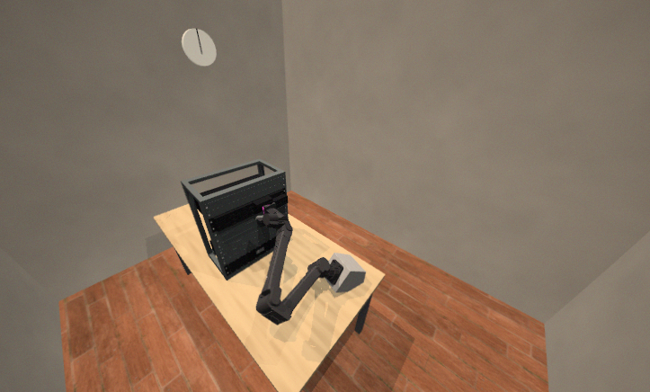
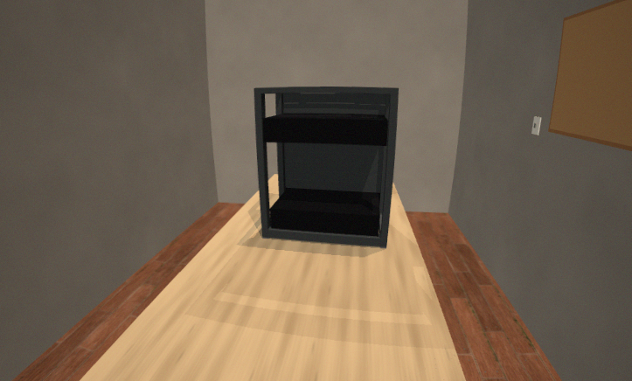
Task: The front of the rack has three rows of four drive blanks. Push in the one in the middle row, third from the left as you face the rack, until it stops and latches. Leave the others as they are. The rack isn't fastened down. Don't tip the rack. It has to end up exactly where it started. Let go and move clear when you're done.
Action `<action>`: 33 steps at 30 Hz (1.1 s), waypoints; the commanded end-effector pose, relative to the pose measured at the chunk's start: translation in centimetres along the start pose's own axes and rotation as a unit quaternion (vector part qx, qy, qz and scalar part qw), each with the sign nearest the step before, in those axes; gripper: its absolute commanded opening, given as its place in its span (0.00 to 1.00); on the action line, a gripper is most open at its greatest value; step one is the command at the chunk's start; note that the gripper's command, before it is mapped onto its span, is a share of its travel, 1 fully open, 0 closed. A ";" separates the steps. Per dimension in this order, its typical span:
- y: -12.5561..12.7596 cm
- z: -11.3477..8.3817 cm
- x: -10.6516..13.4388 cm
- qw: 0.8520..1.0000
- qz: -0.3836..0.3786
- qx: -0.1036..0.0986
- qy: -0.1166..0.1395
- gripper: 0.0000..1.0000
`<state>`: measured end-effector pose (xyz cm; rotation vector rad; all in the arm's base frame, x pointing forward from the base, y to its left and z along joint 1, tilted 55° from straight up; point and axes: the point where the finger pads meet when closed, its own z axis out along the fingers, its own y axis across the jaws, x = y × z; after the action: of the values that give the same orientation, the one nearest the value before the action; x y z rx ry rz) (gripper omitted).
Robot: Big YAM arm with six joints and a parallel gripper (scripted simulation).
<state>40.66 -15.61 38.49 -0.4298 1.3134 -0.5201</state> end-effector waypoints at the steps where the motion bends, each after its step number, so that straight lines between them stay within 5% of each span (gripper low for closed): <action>1: -0.5 2.2 -1.6 1.000 -0.013 -0.006 -0.019 0.00; 9: -0.5 1.7 -1.6 1.000 -0.012 -0.009 -0.019 0.00; 10: 1.2 0.3 0.2 1.000 0.000 -0.018 -0.002 0.00; 11: 0.0 -0.9 0.1 1.000 0.000 -0.004 0.001 0.00; 18: 0.1 -6.9 0.1 1.000 0.005 -0.005 0.002 0.00; 24: 0.2 -9.3 0.1 1.000 0.005 -0.005 0.001 0.00; 33: 0.2 -10.2 0.1 1.000 0.003 -0.004 -0.001 0.00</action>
<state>31.22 -15.33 36.38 -0.4553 1.3077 -0.5185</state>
